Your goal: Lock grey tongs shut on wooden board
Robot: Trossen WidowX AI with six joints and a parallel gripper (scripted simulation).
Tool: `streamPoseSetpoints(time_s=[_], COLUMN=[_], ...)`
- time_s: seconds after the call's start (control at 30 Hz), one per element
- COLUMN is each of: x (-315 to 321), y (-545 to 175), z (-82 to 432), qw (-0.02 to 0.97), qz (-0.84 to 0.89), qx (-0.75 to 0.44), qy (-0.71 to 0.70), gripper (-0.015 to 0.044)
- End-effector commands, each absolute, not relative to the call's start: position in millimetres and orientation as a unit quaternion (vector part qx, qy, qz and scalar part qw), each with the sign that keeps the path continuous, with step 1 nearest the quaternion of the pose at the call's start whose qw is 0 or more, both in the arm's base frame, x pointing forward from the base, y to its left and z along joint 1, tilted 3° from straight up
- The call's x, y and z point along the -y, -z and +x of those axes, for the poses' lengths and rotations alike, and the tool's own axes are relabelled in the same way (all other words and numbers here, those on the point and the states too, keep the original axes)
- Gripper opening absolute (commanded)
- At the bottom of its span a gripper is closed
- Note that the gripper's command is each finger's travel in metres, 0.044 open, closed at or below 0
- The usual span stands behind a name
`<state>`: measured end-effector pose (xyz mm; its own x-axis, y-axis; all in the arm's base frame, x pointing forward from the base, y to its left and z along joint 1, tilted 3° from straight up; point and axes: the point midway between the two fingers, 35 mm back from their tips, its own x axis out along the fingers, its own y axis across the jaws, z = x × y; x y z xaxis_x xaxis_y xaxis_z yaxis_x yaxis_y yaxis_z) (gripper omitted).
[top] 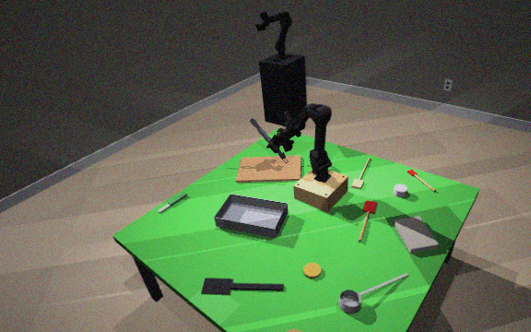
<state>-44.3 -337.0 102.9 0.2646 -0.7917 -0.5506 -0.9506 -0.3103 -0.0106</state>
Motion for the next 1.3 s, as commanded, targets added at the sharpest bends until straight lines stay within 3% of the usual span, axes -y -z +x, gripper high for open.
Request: streamPoseSetpoints(time_s=[0.0,1.27], x=[346.3,369.3], y=[-104.2,-93.3], z=[-46.1,-38.7], qw=[0.188,0.369], qz=[-0.769,-0.643], qx=[-0.559,-0.471], qy=[-0.245,-0.478], gripper=[-0.0150,-0.0150])
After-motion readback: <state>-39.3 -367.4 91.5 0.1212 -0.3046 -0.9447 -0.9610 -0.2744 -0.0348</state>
